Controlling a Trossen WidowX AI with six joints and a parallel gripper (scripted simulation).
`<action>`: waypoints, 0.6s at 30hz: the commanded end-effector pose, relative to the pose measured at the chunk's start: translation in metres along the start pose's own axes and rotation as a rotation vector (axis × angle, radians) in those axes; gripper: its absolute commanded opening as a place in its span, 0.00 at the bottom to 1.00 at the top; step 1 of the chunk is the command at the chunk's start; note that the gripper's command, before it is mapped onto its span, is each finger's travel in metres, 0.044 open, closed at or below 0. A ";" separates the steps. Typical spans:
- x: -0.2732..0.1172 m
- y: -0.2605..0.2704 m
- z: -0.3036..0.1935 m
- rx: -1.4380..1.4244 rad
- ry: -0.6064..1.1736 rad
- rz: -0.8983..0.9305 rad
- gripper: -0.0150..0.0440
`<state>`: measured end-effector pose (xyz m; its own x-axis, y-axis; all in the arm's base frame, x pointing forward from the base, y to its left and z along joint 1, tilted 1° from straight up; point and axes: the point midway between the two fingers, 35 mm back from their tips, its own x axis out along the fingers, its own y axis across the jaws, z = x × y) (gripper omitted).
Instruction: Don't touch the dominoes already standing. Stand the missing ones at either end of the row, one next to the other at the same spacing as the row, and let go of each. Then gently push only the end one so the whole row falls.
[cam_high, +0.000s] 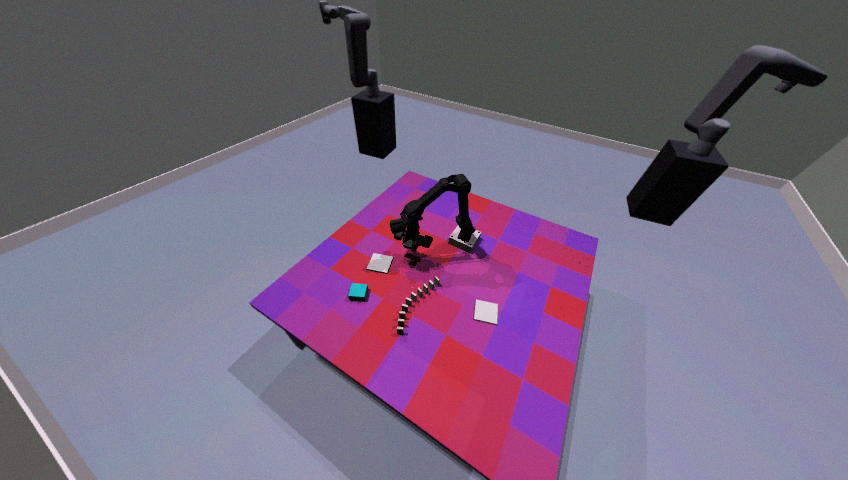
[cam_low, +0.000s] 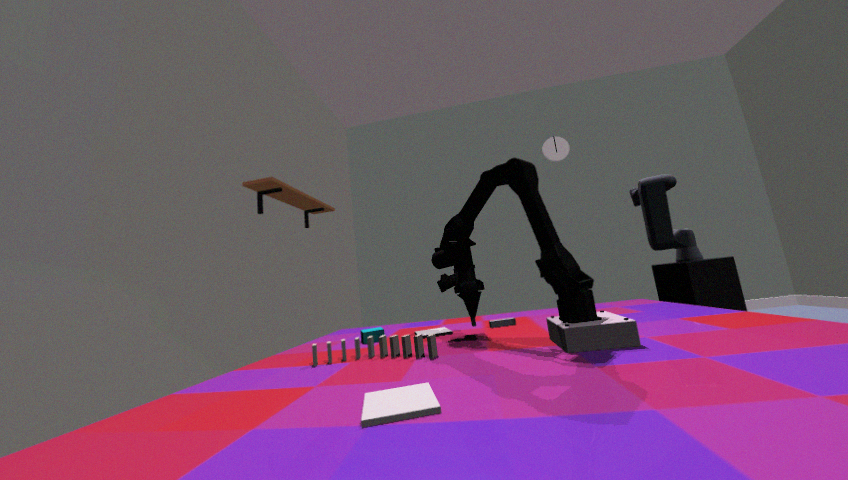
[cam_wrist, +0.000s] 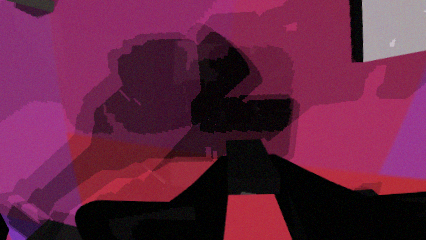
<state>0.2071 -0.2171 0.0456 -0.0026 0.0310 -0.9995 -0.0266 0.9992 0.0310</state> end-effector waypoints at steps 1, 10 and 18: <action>-0.066 -0.005 0.004 -0.003 -0.029 -0.032 0.44; -0.104 0.004 0.000 0.003 -0.028 -0.032 0.44; -0.104 0.089 0.061 0.251 -0.039 -0.020 0.44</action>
<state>0.2421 -0.1728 0.1477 0.0236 0.0051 -0.9997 0.1128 0.9936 0.0077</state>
